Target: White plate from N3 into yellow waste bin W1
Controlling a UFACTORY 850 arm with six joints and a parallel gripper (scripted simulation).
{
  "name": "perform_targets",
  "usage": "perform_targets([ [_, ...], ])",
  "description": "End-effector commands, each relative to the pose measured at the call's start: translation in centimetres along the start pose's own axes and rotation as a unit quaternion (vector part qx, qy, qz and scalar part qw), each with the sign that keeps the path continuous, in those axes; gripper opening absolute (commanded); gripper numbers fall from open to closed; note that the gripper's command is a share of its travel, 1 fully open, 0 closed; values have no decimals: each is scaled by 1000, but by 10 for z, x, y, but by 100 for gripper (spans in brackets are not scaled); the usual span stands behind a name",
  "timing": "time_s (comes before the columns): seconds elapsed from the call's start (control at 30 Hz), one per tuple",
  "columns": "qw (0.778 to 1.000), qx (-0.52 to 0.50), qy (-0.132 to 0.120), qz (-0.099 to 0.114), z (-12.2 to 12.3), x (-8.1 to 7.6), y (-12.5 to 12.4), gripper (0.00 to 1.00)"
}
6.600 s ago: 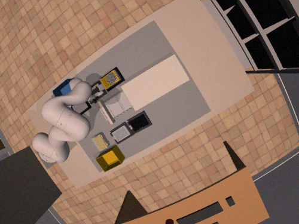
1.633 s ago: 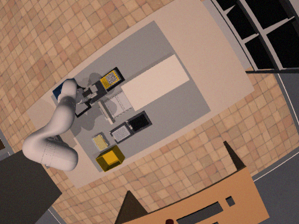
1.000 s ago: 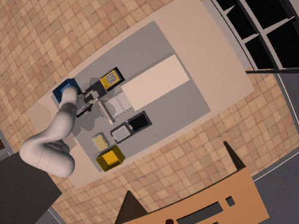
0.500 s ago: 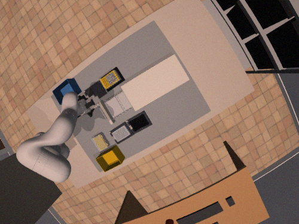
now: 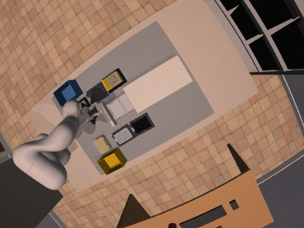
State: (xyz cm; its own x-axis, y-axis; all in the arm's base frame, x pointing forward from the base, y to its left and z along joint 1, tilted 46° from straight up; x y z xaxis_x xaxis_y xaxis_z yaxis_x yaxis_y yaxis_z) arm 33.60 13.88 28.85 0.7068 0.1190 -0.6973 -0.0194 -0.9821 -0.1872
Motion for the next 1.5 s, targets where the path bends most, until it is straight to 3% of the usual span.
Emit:
perform_targets([
  [0.0, 1000, 0, 1, -3, 0, 0, 8, 0],
  [1.47, 1000, 0, 1, -3, 9, 1, 114, 0],
])
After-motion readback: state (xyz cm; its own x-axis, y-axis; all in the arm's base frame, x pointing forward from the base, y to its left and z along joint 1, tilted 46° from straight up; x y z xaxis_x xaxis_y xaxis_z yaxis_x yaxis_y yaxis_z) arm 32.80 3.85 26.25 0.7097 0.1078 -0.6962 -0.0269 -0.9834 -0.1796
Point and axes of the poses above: the point where the finger pads meet when closed, its own x axis out along the fingers, its own y axis across the jaws, z = x × y, the point moved 4 cm from there along -x, back along the fingers, and after that the axes turned 15 degrees about x, right-handed, at the moved point
